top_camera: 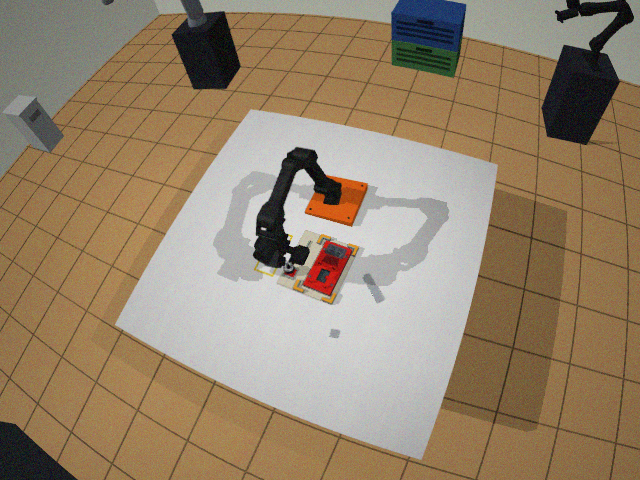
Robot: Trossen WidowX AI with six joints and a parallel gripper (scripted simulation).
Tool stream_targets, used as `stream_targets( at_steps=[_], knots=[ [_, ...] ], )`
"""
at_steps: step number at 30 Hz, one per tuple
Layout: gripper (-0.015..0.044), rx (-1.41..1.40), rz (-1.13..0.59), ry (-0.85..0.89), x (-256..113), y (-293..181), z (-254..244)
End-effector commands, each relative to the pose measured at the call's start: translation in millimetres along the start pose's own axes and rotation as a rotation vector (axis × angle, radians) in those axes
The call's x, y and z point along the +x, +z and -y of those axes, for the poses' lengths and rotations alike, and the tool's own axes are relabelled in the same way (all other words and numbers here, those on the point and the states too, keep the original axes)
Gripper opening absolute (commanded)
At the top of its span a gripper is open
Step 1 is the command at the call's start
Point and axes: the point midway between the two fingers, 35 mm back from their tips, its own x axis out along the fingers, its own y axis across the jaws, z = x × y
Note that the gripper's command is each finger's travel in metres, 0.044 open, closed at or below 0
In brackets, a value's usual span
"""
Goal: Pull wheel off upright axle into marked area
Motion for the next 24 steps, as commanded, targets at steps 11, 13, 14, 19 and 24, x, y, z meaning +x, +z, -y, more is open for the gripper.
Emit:
stream_targets(
  at_steps=[11, 13, 14, 19, 24],
  knots=[
    [0.0300, -0.004, -0.021, 0.002, 68.5, -4.4, 2.2],
    [0.0300, -0.004, -0.021, 0.002, 68.5, -4.4, 2.2],
    [0.0300, -0.004, -0.021, 0.002, 68.5, -4.4, 2.2],
    [0.0247, 0.000, -0.016, -0.001, 64.9, -3.0, 2.6],
    [0.0175, 0.000, -0.016, -0.001, 64.9, -3.0, 2.6]
  ],
)
